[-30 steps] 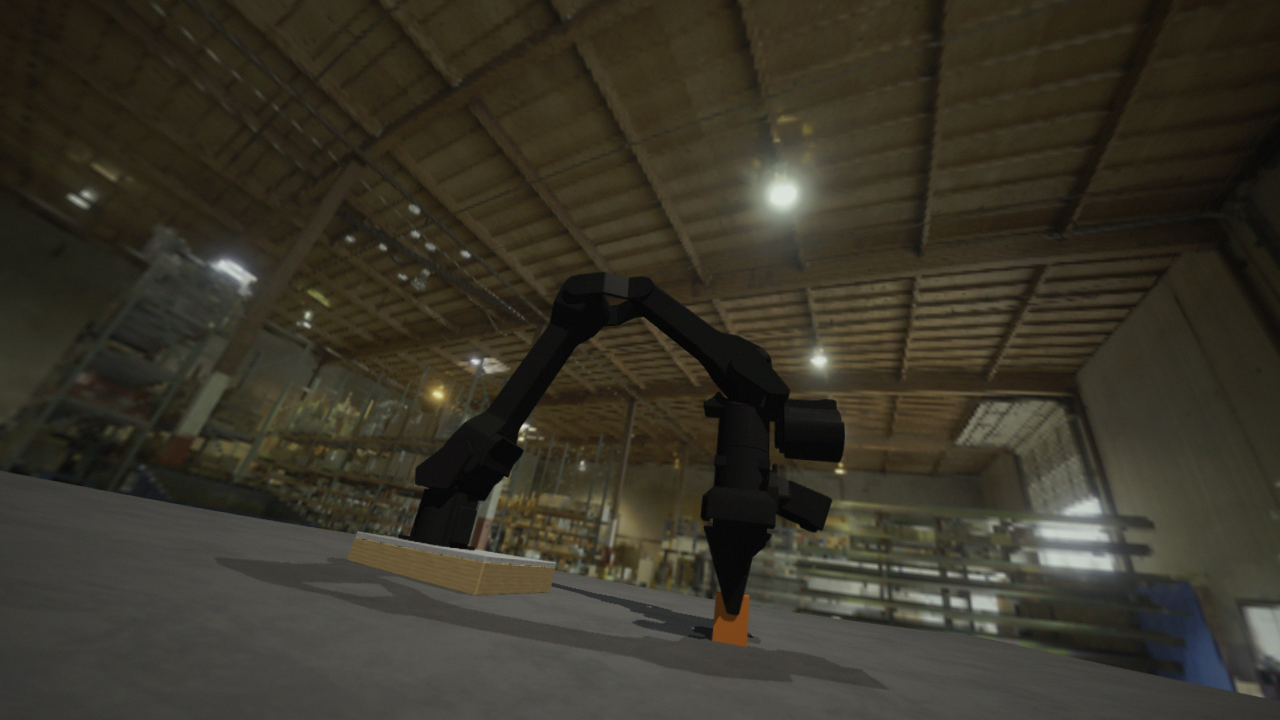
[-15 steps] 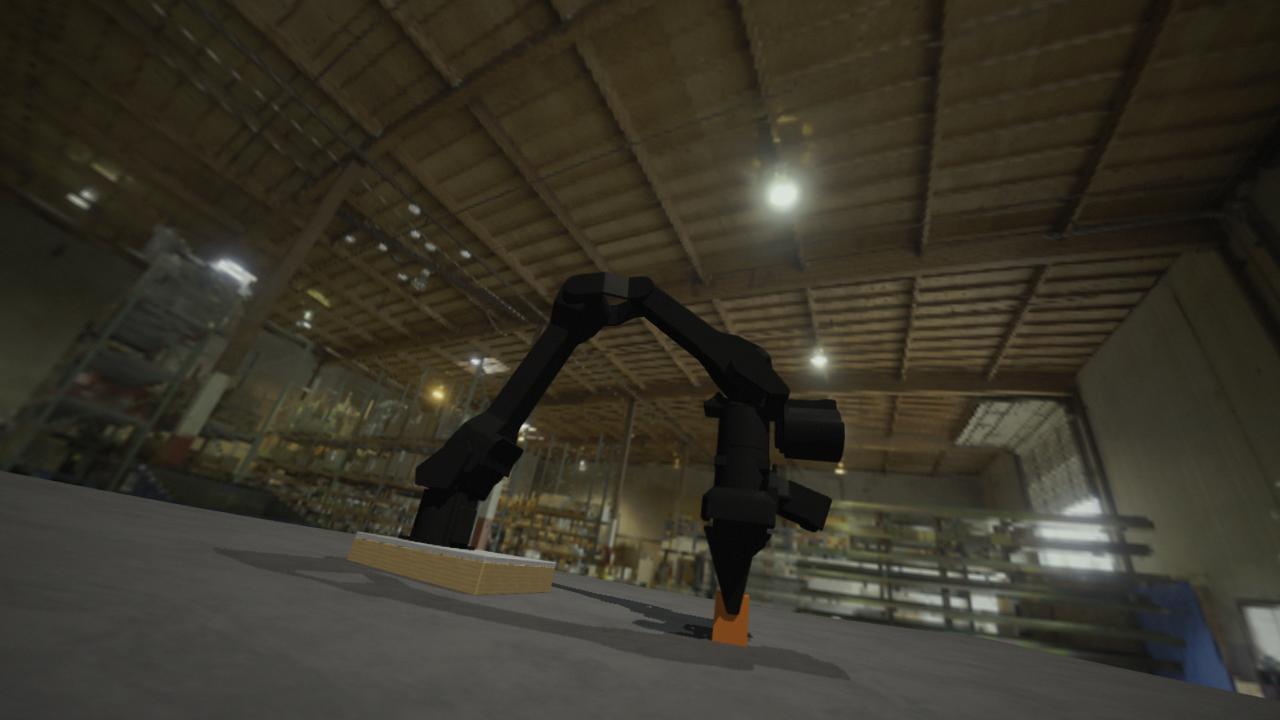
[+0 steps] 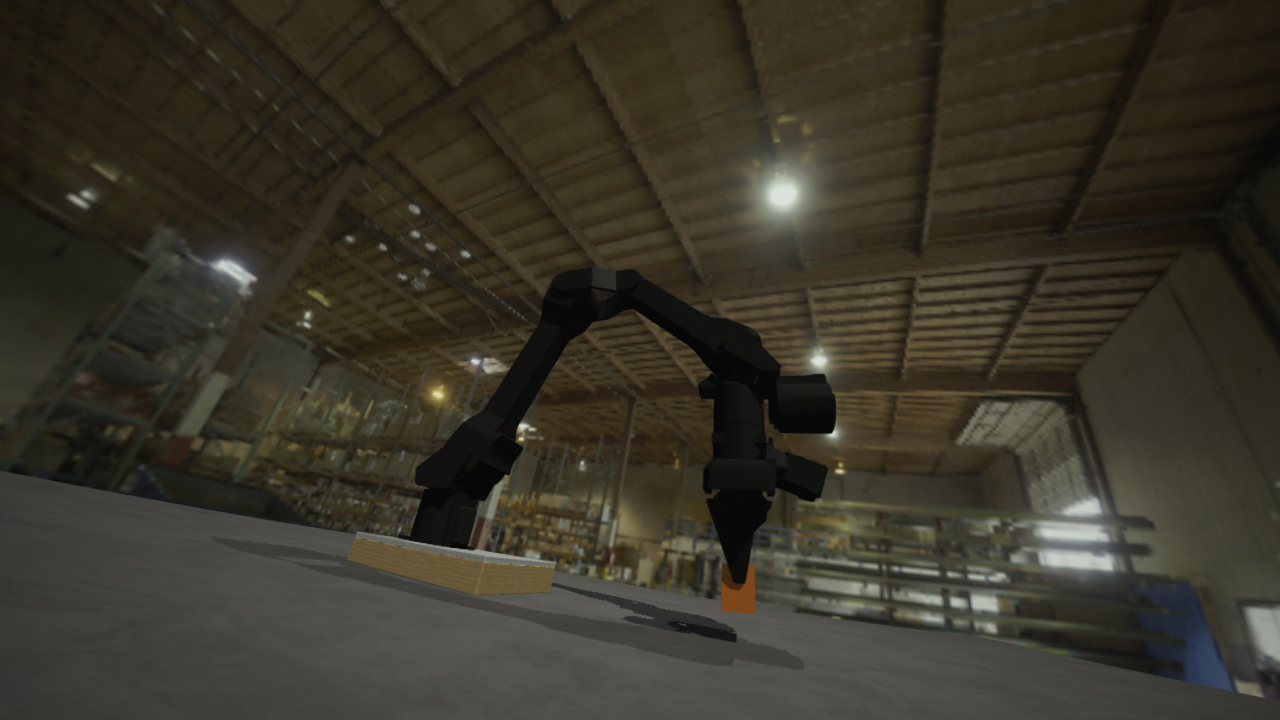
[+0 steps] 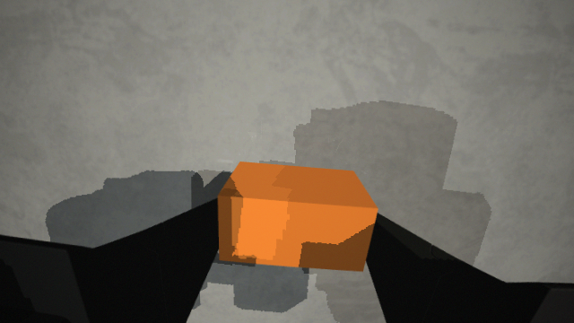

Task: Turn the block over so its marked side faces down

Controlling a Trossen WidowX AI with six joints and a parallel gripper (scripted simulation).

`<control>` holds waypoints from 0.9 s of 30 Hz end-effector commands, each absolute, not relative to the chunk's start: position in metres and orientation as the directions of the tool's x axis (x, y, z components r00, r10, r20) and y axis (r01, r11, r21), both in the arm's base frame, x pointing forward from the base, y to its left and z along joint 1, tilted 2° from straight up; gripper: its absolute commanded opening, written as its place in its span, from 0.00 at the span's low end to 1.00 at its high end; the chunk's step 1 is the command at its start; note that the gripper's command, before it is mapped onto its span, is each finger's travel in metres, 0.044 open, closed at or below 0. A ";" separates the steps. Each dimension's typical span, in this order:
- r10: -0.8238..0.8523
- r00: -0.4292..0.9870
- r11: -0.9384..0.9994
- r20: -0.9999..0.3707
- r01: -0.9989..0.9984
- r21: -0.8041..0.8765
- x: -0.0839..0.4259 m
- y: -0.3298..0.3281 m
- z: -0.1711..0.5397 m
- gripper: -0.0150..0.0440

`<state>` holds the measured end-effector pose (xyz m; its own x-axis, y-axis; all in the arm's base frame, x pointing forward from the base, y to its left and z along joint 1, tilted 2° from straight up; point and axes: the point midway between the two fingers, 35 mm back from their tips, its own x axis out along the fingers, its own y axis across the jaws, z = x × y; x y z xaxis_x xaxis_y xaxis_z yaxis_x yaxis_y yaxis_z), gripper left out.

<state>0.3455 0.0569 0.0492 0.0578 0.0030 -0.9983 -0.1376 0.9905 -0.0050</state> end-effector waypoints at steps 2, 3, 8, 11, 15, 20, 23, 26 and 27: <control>0.012 0.123 0.991 -0.992 -0.137 -0.005 0.345 0.057 0.046 0.25; 0.014 0.139 0.991 -0.990 -0.137 -0.005 0.345 0.057 0.045 0.25; 0.024 0.214 0.991 -0.977 -0.137 -0.005 0.345 0.057 0.043 0.25; 0.030 0.258 0.991 -0.966 -0.137 -0.005 0.345 0.057 0.041 0.25; 0.038 0.316 0.991 -0.948 -0.137 -0.005 0.344 0.057 0.040 0.25; 0.048 0.387 0.991 -0.921 -0.137 -0.005 0.343 0.057 0.040 0.25; 0.054 0.429 0.991 -0.902 -0.136 -0.005 0.341 0.056 0.040 0.25; 0.060 0.470 0.991 -0.881 -0.136 -0.005 0.340 0.056 0.040 0.25; 0.062 0.483 0.991 -0.873 -0.136 -0.005 0.339 0.056 0.040 0.25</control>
<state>0.3415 0.0572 0.0402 0.4456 0.0623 -0.8930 -0.1407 0.9901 -0.0011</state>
